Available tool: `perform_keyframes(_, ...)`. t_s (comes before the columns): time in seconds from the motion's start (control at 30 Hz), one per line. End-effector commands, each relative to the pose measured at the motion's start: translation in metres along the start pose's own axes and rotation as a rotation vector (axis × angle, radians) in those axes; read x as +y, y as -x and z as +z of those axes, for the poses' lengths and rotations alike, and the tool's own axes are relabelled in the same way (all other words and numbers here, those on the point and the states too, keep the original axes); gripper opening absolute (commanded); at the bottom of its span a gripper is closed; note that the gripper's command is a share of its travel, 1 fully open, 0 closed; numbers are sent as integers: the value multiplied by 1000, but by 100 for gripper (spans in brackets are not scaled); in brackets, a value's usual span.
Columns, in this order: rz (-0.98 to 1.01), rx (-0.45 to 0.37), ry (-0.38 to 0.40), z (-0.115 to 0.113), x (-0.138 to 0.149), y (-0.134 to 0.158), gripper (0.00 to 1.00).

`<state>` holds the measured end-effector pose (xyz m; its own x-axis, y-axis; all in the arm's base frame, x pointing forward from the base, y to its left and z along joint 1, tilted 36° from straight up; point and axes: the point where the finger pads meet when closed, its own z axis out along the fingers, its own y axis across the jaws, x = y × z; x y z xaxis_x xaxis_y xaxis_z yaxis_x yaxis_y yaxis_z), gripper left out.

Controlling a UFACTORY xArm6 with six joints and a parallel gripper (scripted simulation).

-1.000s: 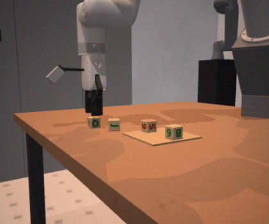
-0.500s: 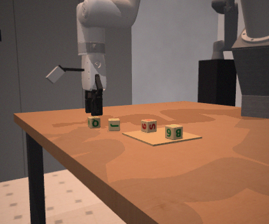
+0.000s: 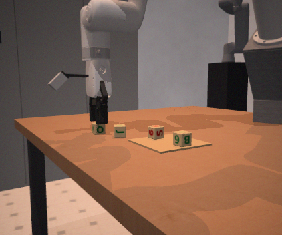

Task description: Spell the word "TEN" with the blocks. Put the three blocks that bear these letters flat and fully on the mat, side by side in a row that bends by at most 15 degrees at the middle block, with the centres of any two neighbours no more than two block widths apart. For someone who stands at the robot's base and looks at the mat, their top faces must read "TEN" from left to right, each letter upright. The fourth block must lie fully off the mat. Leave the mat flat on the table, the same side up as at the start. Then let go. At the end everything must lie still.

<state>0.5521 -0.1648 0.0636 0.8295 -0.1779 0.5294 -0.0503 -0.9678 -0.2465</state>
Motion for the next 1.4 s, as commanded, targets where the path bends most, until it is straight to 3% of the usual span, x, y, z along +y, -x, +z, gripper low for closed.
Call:
perform_keyframes(0.0,0,3,1,9,0,-1,64)
perform_keyframes(0.3,0,3,1,24,0,-1,64)
perform_keyframes(1.37,0,3,1,26,0,-1,64)
